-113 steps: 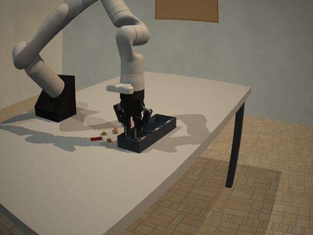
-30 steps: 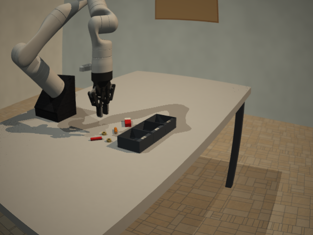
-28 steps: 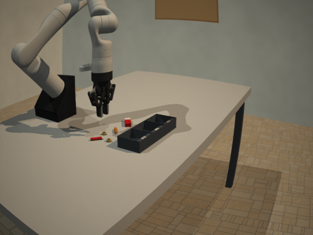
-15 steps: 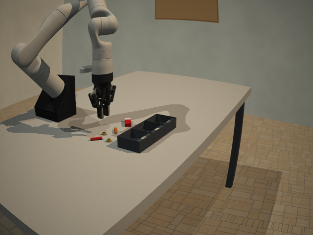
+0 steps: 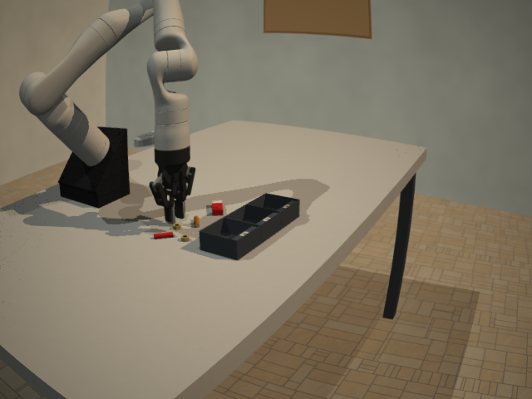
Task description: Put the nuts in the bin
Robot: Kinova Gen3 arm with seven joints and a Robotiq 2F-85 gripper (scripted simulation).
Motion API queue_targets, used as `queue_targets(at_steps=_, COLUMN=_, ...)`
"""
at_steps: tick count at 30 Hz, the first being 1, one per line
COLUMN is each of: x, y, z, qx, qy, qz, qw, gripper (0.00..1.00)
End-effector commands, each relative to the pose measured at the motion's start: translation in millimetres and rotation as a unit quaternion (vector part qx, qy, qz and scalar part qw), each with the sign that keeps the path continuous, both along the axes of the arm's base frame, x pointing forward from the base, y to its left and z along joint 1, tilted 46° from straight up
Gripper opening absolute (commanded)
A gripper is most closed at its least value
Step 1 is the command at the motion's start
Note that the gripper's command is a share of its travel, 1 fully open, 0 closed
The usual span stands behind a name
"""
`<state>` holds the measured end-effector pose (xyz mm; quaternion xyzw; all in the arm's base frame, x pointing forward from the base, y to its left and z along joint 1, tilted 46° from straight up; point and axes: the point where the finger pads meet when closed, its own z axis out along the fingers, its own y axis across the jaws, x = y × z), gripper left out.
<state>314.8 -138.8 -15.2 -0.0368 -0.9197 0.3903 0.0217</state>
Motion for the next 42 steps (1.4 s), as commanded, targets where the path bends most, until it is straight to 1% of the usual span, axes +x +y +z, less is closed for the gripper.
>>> queue_targets(at_steps=1, x=-1.0, y=-3.2, z=0.0, qx=-0.001, qy=0.0, qz=-0.004, qw=1.0, gripper=0.31)
queue_targets(at_steps=12, x=1.2, y=-1.9, z=-1.7, qx=-0.001, qy=0.0, qz=-0.004, qw=1.0, gripper=0.31)
queue_targets(at_steps=23, x=0.3, y=-10.3, z=-10.1, qx=-0.001, qy=0.0, qz=-0.004, qw=1.0, gripper=0.31)
queue_targets(at_steps=36, x=0.6, y=-10.1, z=-10.4, qx=-0.001, qy=0.0, qz=-0.004, qw=1.0, gripper=0.31)
queue_targets(at_steps=37, x=0.6, y=-10.1, z=-10.4, qx=-0.001, qy=0.0, qz=-0.004, qw=1.0, gripper=0.11)
queue_targets(at_steps=42, x=0.5, y=-10.1, z=-10.3, qx=-0.001, qy=0.0, qz=-0.004, qw=1.0, gripper=0.11)
